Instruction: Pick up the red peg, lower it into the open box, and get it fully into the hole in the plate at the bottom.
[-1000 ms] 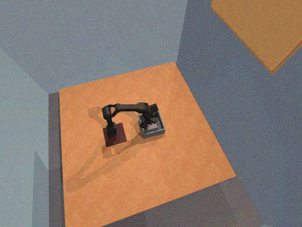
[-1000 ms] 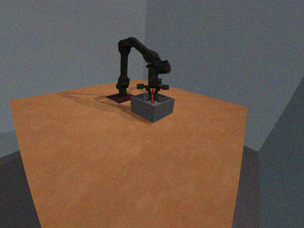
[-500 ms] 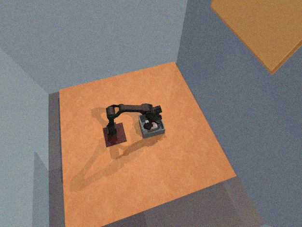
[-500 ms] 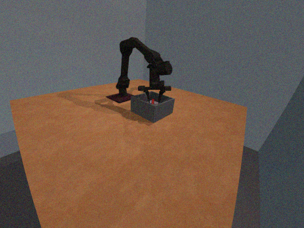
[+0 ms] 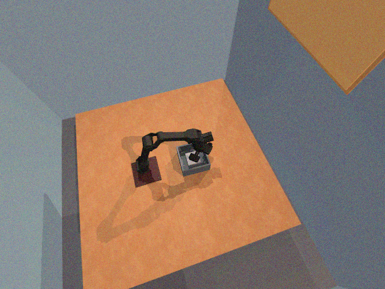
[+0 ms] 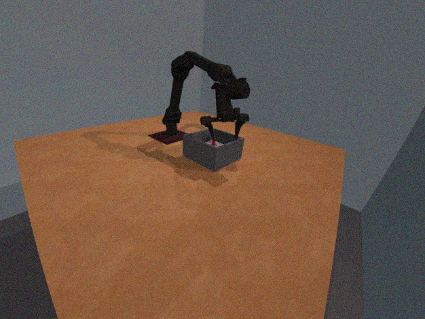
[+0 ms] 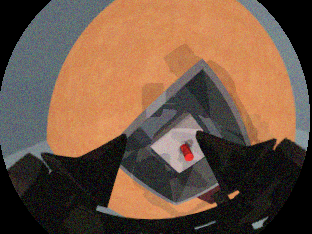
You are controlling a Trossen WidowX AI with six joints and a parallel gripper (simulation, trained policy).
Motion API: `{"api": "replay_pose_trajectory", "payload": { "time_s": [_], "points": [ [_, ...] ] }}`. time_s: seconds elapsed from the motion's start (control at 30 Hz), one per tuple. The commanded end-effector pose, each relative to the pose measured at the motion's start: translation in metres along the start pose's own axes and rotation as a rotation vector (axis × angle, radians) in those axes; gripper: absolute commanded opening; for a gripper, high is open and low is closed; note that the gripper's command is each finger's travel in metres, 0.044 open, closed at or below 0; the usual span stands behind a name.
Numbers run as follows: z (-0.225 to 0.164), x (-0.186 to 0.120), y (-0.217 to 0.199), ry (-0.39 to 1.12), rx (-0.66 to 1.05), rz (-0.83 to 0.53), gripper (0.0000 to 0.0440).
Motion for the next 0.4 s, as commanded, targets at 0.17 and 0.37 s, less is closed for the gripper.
{"api": "replay_pose_trajectory", "payload": {
  "time_s": [0.17,0.37],
  "points": [
    [0.011,-0.006,0.015,0.054,0.0,0.015,0.044],
    [0.017,-0.012,0.027,0.087,0.012,0.015,0.044]
  ]
}}
Point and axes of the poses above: the point midway between the two fingers, 35 mm back from their tips, its own x axis out along the fingers, its own y axis across the jaws, z = x × y, the point moved 8 cm from there along -x, back along the fingers, and after that the axes turned 3 degrees about -x, right-handed, at the moved point
